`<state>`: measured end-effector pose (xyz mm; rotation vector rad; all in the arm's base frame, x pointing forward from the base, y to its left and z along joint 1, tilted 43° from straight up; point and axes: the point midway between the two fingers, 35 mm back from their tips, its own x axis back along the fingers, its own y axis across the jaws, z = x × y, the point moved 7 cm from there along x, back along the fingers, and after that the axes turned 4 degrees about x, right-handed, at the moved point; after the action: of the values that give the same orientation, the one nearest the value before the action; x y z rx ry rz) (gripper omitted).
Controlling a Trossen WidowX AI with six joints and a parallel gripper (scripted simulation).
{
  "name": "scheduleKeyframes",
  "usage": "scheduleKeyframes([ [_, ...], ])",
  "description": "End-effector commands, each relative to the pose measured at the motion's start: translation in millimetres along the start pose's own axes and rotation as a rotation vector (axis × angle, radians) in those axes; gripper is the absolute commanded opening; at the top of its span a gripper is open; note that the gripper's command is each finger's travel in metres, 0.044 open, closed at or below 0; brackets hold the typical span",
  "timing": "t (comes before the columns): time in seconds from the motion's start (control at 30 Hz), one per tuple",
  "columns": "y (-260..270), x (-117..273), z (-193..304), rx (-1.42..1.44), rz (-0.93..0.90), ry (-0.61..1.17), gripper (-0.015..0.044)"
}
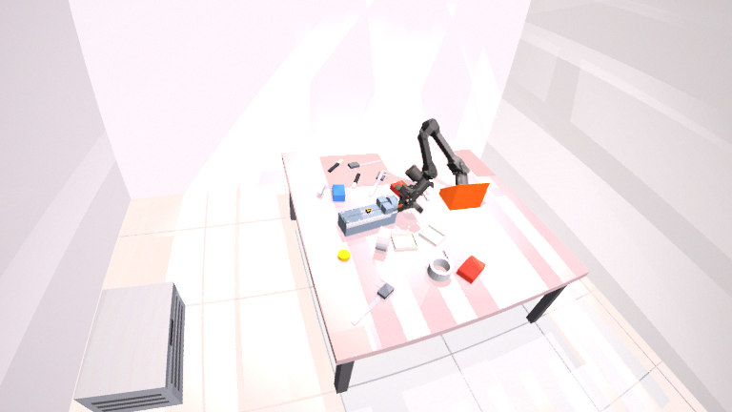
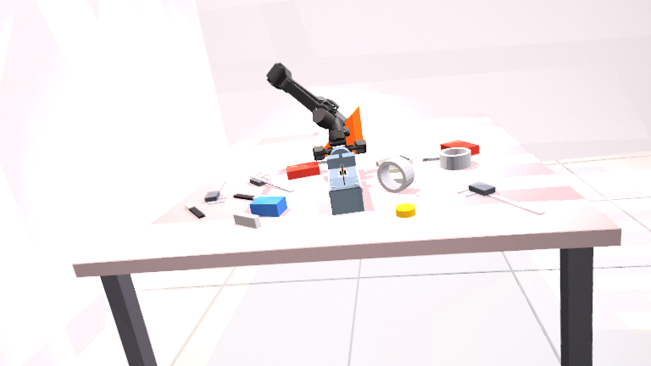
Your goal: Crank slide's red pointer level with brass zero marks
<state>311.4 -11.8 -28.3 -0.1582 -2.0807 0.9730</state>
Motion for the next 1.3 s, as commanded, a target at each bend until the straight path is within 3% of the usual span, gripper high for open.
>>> scheduleKeyframes([
  [0.0,-7,0,1,-0.014,0.024,0.007,0.0],
  [1.27,-18,4,-1,-0.014,0.024,0.007,0.0],
])
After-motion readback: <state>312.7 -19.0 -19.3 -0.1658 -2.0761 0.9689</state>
